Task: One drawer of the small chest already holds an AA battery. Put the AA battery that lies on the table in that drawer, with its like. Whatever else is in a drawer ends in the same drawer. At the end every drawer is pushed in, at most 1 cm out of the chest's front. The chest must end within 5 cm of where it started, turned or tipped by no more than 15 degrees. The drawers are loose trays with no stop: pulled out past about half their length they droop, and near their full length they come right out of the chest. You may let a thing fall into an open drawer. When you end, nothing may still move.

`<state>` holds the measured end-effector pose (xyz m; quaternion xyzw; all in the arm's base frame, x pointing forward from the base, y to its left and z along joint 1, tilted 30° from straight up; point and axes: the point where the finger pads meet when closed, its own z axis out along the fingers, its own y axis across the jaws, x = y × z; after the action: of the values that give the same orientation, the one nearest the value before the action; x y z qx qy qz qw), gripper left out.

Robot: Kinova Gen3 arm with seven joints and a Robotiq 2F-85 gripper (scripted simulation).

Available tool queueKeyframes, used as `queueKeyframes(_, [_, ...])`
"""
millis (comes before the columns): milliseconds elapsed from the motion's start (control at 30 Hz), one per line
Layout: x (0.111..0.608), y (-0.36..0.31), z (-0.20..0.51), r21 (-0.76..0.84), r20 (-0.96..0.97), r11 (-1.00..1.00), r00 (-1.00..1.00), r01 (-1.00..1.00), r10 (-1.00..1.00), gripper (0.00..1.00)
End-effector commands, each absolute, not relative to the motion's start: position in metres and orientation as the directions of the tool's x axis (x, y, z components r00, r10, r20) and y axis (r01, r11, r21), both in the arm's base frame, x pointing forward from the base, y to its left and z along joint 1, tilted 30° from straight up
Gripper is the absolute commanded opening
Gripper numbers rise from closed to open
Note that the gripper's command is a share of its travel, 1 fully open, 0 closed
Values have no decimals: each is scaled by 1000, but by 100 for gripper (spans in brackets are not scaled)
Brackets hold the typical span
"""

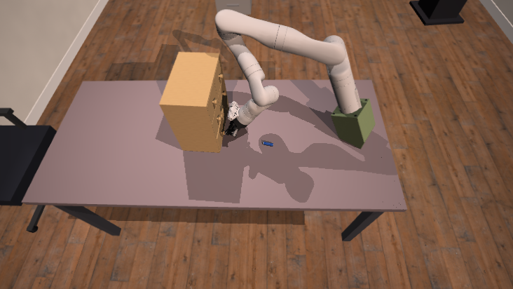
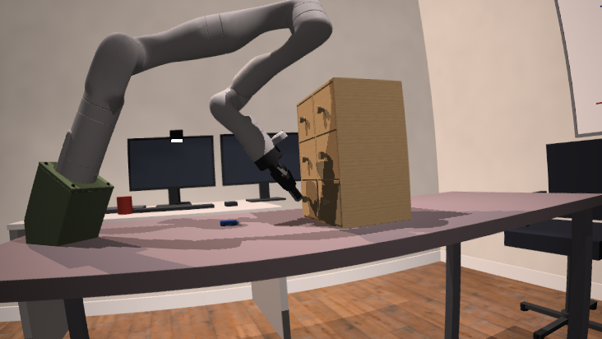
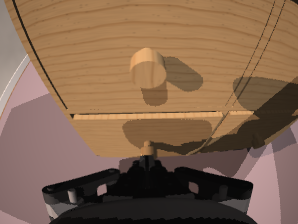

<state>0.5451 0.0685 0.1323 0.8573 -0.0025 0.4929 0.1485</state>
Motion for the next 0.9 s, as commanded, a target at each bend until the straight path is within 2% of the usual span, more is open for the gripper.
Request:
queueKeyframes(0, [546, 68, 134, 252, 848, -956, 511, -152, 142, 0])
queueKeyframes(200, [542, 68, 132, 252, 848, -956, 511, -152, 142, 0])
queueKeyframes(533, [504, 70, 114, 252, 848, -956, 511, -152, 142, 0])
queueKeyframes(867, [499, 71, 114, 252, 848, -956, 511, -152, 142, 0])
